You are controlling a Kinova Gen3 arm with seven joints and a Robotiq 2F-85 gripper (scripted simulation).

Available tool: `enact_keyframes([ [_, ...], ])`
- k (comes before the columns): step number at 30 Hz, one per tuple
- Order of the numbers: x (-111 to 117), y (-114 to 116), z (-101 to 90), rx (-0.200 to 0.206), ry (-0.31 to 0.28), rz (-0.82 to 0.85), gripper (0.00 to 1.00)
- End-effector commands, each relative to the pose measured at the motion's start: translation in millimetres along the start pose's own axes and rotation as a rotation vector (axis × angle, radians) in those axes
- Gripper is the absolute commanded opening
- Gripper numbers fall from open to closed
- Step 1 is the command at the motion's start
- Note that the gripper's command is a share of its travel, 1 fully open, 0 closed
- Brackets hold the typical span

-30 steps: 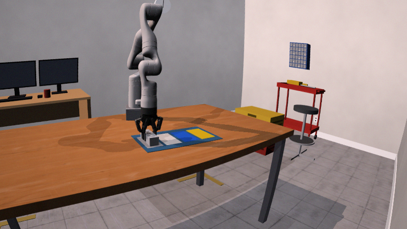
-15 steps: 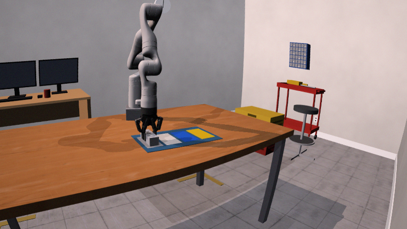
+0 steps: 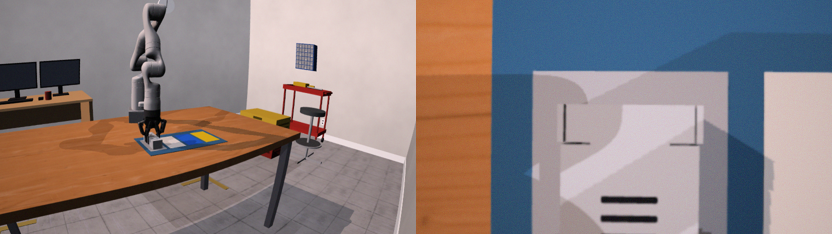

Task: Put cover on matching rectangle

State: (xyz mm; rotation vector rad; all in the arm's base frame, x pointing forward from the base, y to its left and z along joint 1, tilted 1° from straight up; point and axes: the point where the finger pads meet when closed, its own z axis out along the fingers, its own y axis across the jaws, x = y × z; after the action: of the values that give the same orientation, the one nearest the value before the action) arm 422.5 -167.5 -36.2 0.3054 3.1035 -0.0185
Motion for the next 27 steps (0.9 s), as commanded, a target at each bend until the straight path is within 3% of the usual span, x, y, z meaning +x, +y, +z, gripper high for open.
enact_keyframes([
  [1, 1.7, 1.2, -0.7, -0.003, 0.003, -0.004, 0.0],
  [9, 2.5, 1.3, -8.1, -0.003, 0.005, -0.004, 0.0],
  [27, 0.9, 1.0, -44.7, -0.002, 0.003, -0.004, 0.0],
])
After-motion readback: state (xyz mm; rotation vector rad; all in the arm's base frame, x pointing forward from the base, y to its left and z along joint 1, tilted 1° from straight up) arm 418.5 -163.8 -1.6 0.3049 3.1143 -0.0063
